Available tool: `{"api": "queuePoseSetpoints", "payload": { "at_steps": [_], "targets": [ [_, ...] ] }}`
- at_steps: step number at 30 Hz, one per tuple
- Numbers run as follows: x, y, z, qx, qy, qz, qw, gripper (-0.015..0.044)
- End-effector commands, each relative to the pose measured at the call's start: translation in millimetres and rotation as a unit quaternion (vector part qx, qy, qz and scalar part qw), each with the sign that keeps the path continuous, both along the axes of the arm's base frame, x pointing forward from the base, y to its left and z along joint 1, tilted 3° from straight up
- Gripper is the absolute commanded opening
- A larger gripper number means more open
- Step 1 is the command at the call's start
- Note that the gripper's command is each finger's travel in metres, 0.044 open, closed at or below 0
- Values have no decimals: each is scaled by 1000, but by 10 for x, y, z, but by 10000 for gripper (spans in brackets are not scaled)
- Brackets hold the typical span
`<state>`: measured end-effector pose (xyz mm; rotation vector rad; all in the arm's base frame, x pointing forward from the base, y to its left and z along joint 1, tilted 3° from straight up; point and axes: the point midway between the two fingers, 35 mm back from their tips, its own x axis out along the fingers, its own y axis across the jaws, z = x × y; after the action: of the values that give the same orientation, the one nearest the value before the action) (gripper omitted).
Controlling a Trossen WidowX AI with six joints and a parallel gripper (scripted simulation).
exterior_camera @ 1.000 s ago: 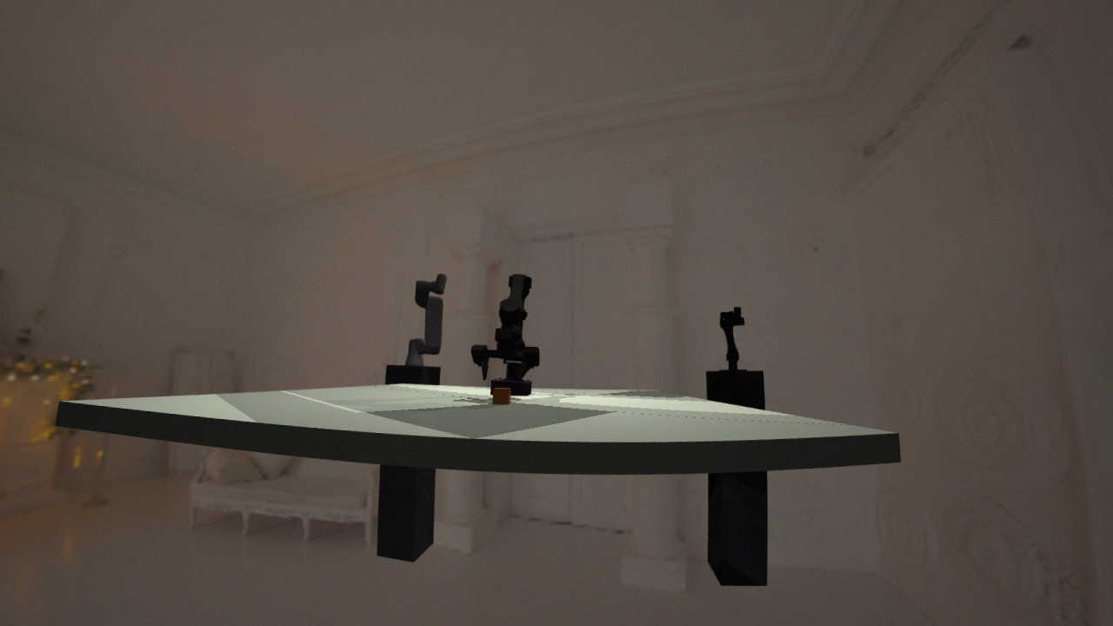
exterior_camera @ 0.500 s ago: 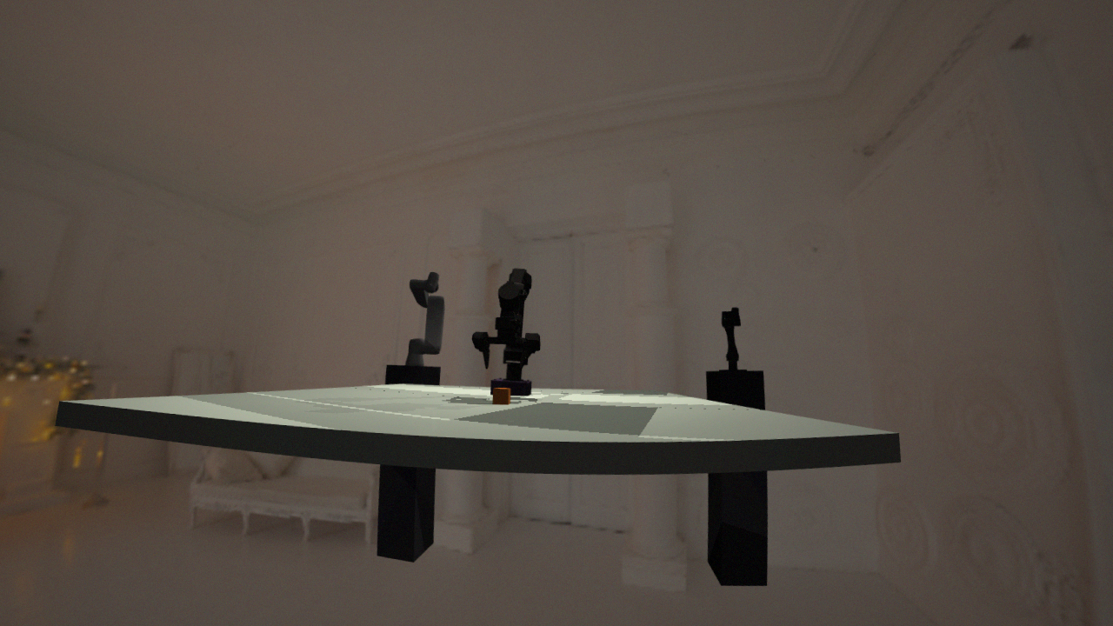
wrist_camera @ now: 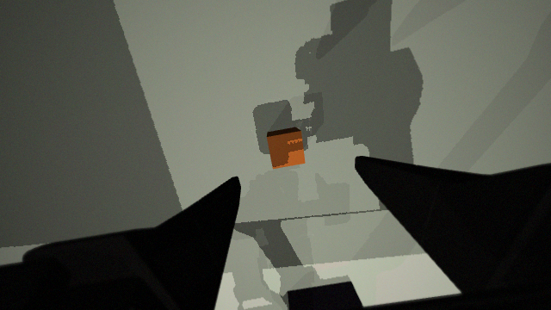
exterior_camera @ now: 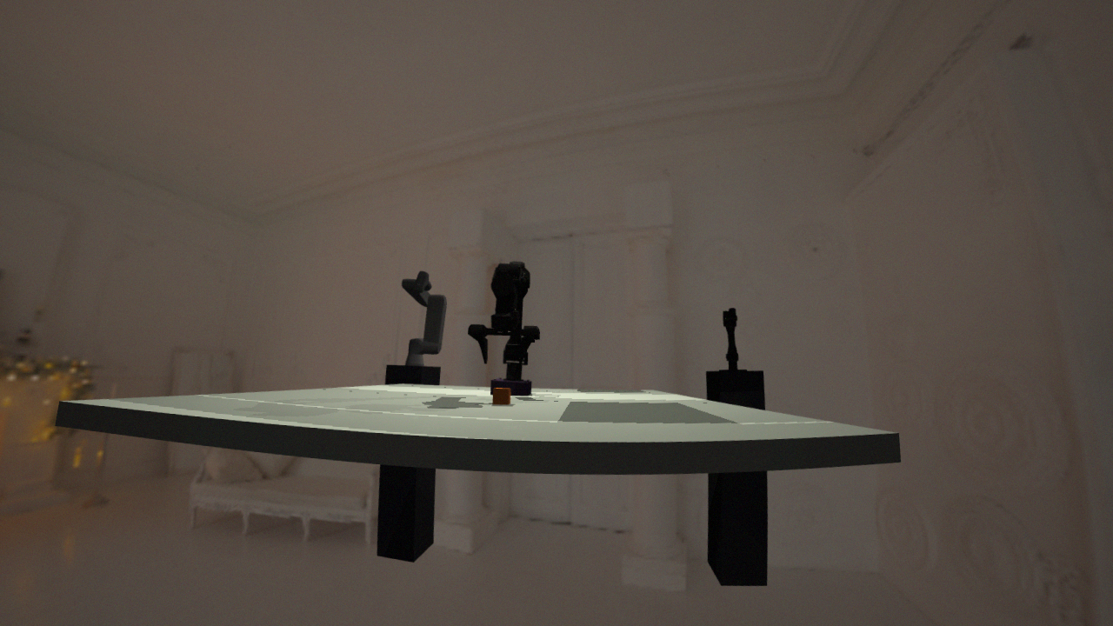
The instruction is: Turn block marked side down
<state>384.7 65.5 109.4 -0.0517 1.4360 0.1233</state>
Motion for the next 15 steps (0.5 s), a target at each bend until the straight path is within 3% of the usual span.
{"api": "queuePoseSetpoints", "payload": {
  "at_steps": [1, 15],
  "targets": [
    [19, 7, 32, -1, 36, 4, 999, 440],
    [45, 47, -364, -1, 37, 4, 999, 440]
  ]
}}
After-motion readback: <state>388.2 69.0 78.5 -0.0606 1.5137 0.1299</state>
